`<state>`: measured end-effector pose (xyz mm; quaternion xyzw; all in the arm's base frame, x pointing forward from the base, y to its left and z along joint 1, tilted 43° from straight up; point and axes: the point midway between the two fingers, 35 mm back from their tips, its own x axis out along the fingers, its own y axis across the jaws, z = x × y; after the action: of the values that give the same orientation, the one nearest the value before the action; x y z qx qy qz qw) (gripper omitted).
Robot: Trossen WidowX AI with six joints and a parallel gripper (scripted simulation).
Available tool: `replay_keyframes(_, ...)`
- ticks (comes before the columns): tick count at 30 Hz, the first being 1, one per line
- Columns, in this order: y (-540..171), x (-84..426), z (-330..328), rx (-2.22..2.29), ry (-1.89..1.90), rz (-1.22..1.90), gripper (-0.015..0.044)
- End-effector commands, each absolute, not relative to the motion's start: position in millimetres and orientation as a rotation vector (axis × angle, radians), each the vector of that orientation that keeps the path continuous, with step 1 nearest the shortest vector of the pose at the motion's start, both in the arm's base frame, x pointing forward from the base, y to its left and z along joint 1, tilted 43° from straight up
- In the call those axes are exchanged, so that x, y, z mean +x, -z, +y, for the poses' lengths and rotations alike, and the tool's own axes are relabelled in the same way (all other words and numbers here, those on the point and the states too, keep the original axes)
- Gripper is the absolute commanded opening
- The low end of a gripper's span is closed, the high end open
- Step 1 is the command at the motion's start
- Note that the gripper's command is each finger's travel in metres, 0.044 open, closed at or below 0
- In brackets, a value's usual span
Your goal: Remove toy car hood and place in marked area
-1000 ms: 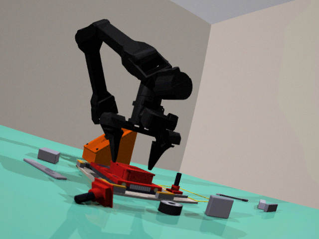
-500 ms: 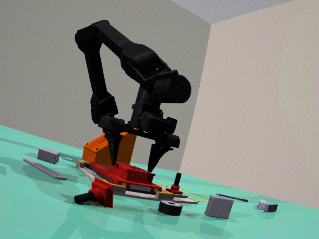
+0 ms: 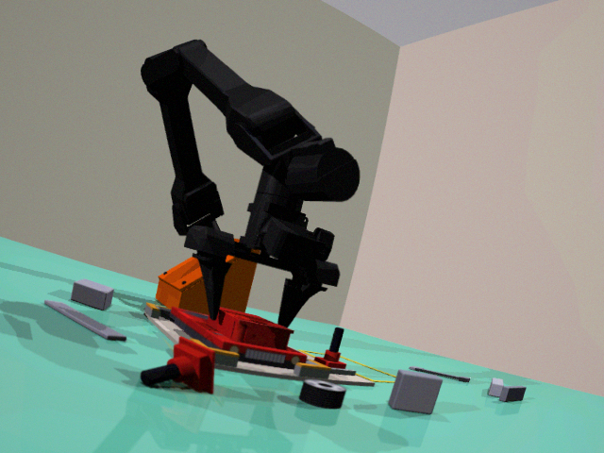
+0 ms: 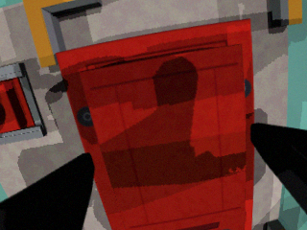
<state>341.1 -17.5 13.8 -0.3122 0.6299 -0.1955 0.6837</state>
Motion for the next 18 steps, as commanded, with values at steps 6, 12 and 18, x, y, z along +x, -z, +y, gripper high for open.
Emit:
replay_keyframes(6, -12.7, 341.3, -18.5, -0.7, 0.438, 1.412, 0.0361)
replay_keyframes(12, -12.7, 341.3, -18.5, -0.7, 0.438, 1.412, 0.0302)
replay_keyframes(18, -13.0, 341.3, -18.2, -0.7, 0.438, 1.412, 0.0222)
